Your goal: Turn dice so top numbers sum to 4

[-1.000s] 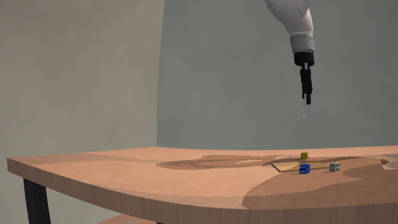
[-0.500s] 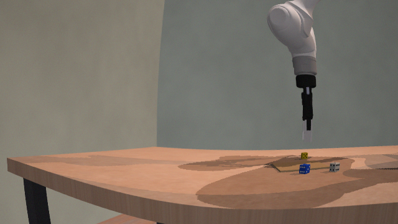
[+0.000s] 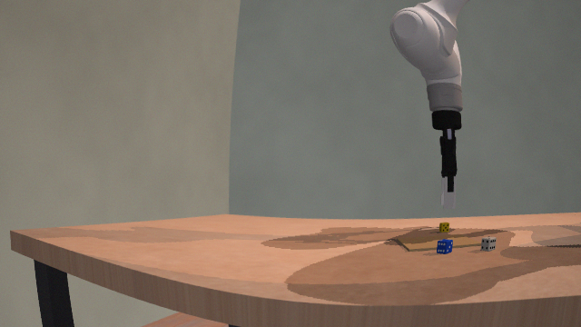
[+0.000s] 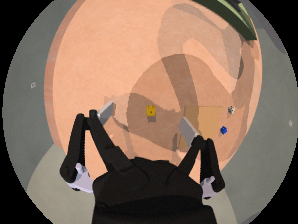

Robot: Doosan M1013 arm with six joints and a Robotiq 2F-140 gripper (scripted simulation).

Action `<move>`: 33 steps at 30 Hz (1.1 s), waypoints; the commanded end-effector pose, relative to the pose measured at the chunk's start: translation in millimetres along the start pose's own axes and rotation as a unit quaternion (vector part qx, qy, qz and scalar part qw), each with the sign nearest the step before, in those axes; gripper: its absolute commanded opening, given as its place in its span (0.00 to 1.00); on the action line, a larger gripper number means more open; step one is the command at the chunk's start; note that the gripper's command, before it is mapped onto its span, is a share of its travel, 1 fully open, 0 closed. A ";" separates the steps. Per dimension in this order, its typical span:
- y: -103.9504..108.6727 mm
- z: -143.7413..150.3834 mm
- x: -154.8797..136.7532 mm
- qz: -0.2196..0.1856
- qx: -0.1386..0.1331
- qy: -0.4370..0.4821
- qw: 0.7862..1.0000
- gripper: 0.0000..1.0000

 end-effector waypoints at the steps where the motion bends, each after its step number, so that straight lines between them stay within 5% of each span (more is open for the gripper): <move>1: 0.1 0.0 0.0 0.000 0.000 0.000 1.000 1.00; 33: 0.1 7.2 2.7 0.000 0.000 0.000 1.000 1.00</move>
Point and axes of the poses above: the point where the finger pads meet when closed, its own y axis back along the fingers, its own z axis across the jaws, x = y × z, the point moved 10 cm from there along y, back along the fingers, and after that the axes turned 7 degrees about -y, right-handed, at the moved point
